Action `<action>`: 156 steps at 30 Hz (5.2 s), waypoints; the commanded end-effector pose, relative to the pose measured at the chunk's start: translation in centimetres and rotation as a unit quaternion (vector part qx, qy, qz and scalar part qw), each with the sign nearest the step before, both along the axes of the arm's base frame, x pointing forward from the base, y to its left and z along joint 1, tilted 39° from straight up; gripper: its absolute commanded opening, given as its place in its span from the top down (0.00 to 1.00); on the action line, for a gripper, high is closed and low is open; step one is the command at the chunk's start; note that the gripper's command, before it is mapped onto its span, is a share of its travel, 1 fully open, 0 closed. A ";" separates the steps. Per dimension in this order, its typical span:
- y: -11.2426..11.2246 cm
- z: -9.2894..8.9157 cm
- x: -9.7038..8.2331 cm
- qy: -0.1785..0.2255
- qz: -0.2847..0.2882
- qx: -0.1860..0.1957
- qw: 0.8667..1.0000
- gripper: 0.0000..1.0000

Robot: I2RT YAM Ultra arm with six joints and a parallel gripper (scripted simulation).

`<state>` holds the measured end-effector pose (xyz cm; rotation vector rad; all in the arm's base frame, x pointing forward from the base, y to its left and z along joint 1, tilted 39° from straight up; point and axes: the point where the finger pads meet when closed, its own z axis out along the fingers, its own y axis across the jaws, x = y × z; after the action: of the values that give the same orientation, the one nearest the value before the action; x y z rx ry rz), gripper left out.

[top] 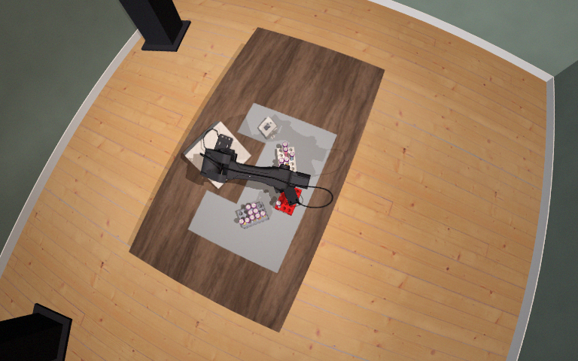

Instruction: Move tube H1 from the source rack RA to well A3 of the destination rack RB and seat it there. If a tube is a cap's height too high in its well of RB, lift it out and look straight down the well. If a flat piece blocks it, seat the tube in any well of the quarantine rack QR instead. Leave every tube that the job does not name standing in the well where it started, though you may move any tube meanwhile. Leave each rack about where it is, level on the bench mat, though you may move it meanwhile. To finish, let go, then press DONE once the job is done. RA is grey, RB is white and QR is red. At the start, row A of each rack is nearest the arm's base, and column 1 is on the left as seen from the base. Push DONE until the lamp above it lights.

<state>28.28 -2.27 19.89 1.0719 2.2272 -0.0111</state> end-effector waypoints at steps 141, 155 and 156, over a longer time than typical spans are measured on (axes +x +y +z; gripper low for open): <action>0.1 4.1 -8.4 -0.002 0.079 -0.051 0.996 1.00; 0.1 4.1 -8.4 0.052 0.230 -0.164 0.958 1.00; 0.1 4.1 -8.4 0.056 0.242 -0.173 0.953 1.00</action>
<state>19.78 -2.24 22.39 0.5268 2.4294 -0.2313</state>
